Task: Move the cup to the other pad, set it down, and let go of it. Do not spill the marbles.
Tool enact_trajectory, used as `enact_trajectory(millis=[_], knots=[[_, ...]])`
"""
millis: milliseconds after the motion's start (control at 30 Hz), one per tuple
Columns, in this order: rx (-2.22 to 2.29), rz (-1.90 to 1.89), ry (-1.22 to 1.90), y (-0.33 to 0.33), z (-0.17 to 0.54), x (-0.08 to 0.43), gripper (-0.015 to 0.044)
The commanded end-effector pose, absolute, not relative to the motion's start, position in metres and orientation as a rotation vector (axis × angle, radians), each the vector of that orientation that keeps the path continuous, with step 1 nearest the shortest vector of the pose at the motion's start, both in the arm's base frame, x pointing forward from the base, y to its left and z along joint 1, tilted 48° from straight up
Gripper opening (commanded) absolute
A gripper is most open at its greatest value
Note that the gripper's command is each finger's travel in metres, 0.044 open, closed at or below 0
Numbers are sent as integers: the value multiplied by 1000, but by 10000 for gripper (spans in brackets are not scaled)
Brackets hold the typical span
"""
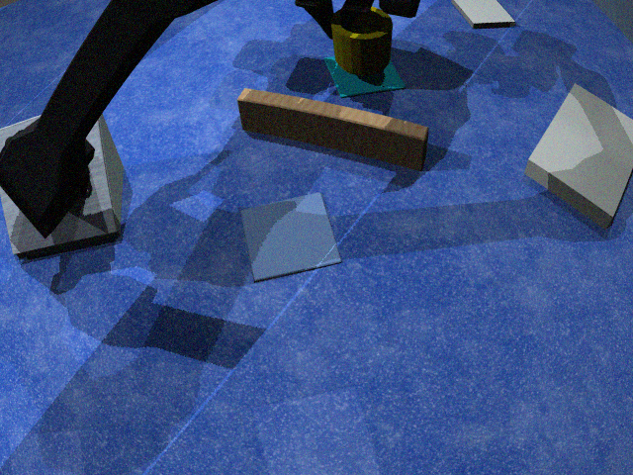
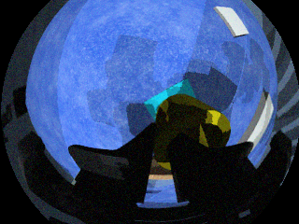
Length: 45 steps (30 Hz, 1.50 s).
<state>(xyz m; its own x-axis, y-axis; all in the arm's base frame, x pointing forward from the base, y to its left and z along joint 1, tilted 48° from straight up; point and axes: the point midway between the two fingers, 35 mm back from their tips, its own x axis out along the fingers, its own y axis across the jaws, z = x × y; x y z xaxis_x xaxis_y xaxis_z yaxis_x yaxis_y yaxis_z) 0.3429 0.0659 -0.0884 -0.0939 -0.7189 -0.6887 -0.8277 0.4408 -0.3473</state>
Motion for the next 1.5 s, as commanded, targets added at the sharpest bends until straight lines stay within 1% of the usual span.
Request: enact_trajectory(millis=[0,633,800,833,1467], knots=[[-1321,161,1845,62,-92,342,0],[-1315,161,1847,58,-96,342,0],[-1315,161,1847,58,-96,342,131],[-1315,161,1847,58,-96,342,147],[-1316,162,1846,71,-84,344,147]])
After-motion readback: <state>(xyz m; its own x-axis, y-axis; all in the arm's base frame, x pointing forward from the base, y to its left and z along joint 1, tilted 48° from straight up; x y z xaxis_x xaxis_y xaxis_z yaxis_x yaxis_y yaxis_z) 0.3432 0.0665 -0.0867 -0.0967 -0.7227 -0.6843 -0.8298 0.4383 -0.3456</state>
